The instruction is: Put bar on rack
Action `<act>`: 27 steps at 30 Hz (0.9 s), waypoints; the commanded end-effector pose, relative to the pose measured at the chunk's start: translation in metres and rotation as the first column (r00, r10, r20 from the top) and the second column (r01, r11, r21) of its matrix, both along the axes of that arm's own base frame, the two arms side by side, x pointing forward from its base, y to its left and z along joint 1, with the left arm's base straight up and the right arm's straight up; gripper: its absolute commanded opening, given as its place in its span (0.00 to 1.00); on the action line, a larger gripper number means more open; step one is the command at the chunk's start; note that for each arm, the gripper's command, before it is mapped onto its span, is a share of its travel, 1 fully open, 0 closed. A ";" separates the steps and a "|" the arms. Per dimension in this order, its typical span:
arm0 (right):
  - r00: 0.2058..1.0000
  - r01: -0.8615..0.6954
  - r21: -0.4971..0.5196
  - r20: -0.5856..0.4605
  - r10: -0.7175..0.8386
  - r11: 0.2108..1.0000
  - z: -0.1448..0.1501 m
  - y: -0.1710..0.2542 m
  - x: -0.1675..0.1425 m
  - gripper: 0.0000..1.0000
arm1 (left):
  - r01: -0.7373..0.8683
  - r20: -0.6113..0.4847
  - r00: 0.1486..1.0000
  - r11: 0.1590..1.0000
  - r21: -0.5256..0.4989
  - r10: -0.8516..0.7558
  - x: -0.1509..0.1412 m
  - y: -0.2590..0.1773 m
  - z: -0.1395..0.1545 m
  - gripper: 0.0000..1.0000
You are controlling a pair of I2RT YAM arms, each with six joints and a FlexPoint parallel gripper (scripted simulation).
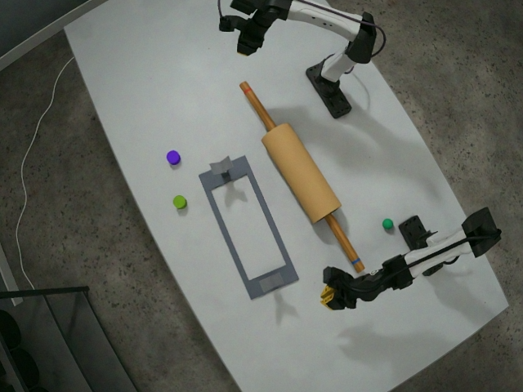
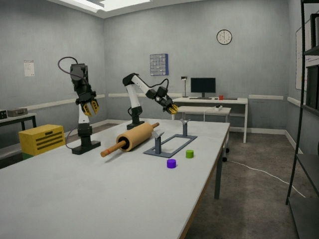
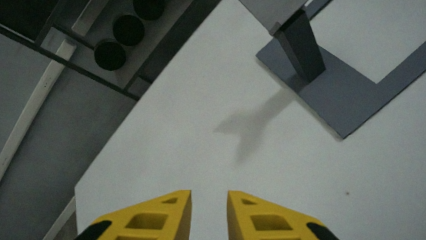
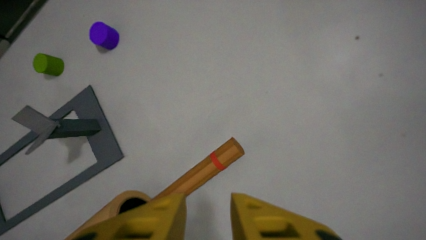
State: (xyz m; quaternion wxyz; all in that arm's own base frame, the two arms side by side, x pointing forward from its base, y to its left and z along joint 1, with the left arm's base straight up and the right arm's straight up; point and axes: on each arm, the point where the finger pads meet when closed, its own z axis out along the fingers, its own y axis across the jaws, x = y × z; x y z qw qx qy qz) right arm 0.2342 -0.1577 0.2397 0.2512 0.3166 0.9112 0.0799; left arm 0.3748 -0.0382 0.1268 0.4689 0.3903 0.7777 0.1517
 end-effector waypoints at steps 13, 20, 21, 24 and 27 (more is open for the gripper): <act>0.856 -0.517 -0.070 -0.033 0.516 0.853 -0.038 0.062 -0.016 0.51 | 0.087 -0.251 0.966 0.993 0.085 -0.063 -0.032 -0.049 -0.030 0.51; 0.710 -0.701 -0.167 -0.070 0.701 0.693 -0.056 0.077 -0.017 0.51 | 0.146 -0.326 0.941 0.981 0.130 -0.097 -0.049 -0.069 -0.036 0.51; 0.682 -0.727 -0.180 -0.081 0.727 0.662 -0.060 0.079 -0.017 0.51 | 0.157 -0.336 0.936 0.978 0.137 -0.103 -0.052 -0.073 -0.036 0.51; 0.594 -0.798 -0.222 -0.127 0.795 0.561 -0.071 0.084 -0.019 0.51 | 0.188 -0.369 0.922 0.969 0.160 -0.118 -0.060 -0.081 -0.038 0.51; 0.501 -0.853 -0.262 -0.170 0.849 0.451 -0.080 0.089 -0.019 0.51 | 0.217 -0.399 0.908 0.959 0.184 -0.129 -0.069 -0.089 -0.040 0.51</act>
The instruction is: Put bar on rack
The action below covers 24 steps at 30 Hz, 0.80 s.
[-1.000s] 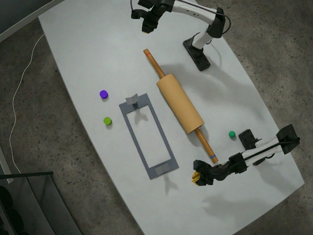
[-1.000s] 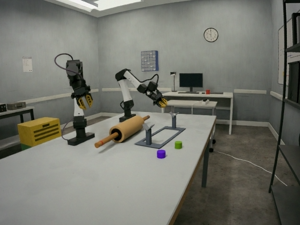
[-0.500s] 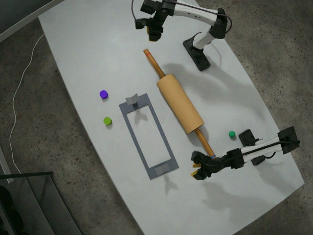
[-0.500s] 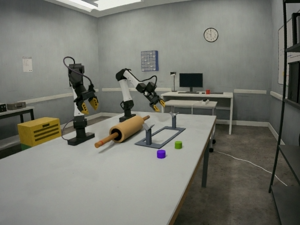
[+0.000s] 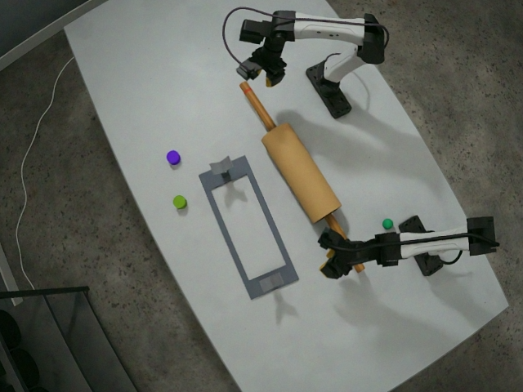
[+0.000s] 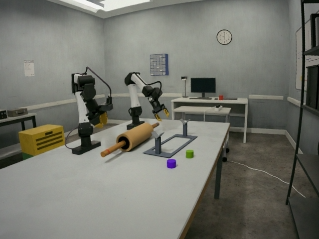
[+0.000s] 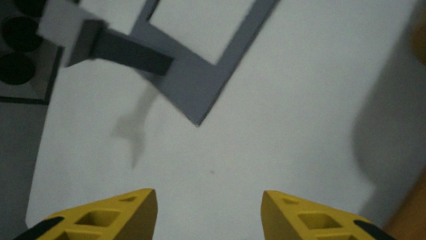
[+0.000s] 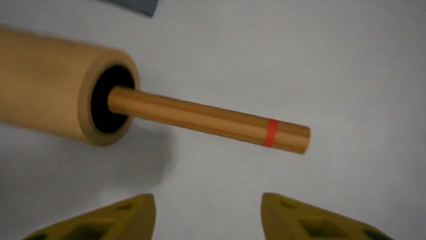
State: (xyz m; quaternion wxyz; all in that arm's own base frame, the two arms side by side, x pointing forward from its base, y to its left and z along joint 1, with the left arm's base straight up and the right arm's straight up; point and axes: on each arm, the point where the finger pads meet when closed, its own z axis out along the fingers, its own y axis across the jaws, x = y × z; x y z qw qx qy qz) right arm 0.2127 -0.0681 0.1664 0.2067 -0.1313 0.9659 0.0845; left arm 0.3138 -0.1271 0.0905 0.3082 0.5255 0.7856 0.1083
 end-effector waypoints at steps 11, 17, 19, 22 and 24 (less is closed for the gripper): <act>0.850 -0.496 -0.328 0.003 0.526 0.804 -0.037 0.009 0.008 0.51 | 0.077 -0.138 0.989 0.984 0.161 -0.054 -0.038 -0.017 -0.006 0.51; 0.707 -0.654 -0.434 -0.060 0.705 0.620 -0.055 0.019 0.013 0.51 | 0.169 -0.199 0.972 0.960 0.225 -0.124 -0.060 -0.026 -0.011 0.51; 0.652 -0.695 -0.466 -0.089 0.753 0.547 -0.060 0.021 0.015 0.51 | 0.210 -0.241 0.959 0.944 0.255 -0.148 -0.073 -0.024 -0.020 0.51; 0.597 -0.729 -0.495 -0.121 0.793 0.473 -0.066 0.024 0.017 0.51 | 0.245 -0.267 0.948 0.930 0.275 -0.171 -0.082 -0.025 -0.024 0.51; 0.563 -0.745 -0.515 -0.143 0.814 0.425 -0.069 0.024 0.019 0.51 | 0.258 -0.287 0.942 0.923 0.287 -0.174 -0.089 -0.023 -0.028 0.51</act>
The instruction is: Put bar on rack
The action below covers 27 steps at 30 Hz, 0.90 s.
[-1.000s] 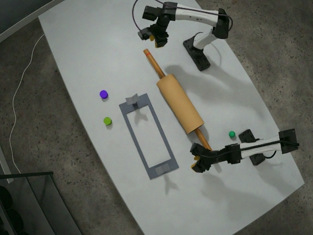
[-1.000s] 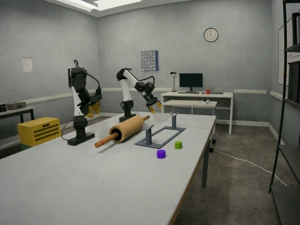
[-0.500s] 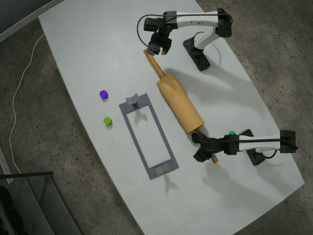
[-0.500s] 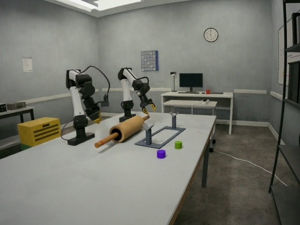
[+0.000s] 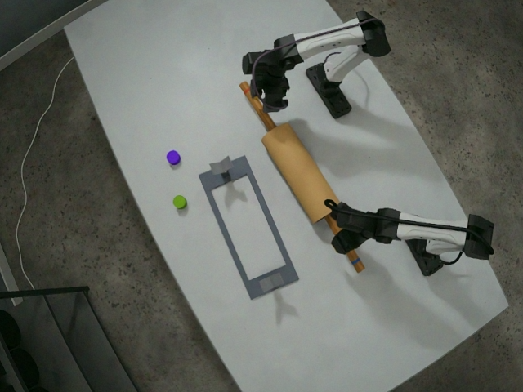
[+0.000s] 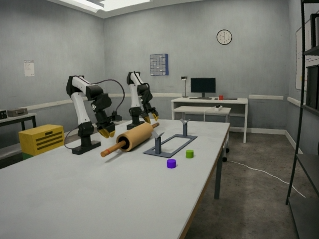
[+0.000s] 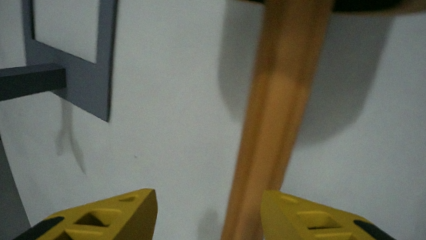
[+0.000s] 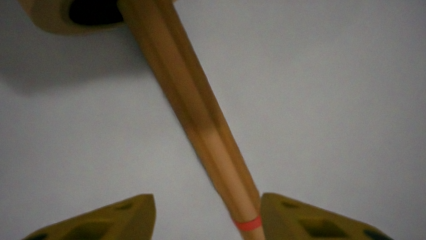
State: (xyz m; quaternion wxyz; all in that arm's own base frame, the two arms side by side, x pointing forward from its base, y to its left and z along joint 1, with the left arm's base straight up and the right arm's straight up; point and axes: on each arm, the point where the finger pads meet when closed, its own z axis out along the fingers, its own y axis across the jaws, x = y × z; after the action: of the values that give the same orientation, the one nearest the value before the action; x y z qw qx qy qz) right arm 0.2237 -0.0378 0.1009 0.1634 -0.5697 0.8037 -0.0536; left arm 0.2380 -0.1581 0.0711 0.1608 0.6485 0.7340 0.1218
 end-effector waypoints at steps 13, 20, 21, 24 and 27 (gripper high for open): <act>0.935 -0.349 -0.207 -0.006 0.356 0.914 -0.032 0.016 0.006 0.51 | 0.073 -0.052 0.996 0.994 0.078 -0.069 -0.023 -0.001 -0.010 0.51; 0.933 -0.351 -0.219 -0.005 0.359 0.910 -0.035 0.013 0.010 0.51 | 0.078 -0.063 0.995 0.994 0.079 -0.073 -0.023 0.001 -0.020 0.51; 0.933 -0.351 -0.219 -0.005 0.359 0.910 -0.037 0.013 0.010 0.51 | 0.076 -0.063 0.995 0.994 0.079 -0.071 -0.023 0.001 -0.021 0.51; 0.935 -0.348 -0.219 -0.005 0.355 0.912 -0.040 0.012 0.012 0.51 | 0.075 -0.063 0.996 0.994 0.079 -0.070 -0.022 0.002 -0.025 0.51; 0.935 -0.348 -0.219 -0.005 0.355 0.912 -0.044 0.011 0.014 0.51 | 0.076 -0.065 0.995 0.994 0.078 -0.071 -0.021 0.002 -0.030 0.51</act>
State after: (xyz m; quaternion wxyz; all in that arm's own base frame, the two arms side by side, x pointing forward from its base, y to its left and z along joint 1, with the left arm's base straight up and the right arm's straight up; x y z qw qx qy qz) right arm 0.2355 -0.0245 0.0644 0.1257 -0.7144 0.6786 -0.1156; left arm 0.2126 -0.1552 0.0477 0.1119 0.6843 0.7096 0.1250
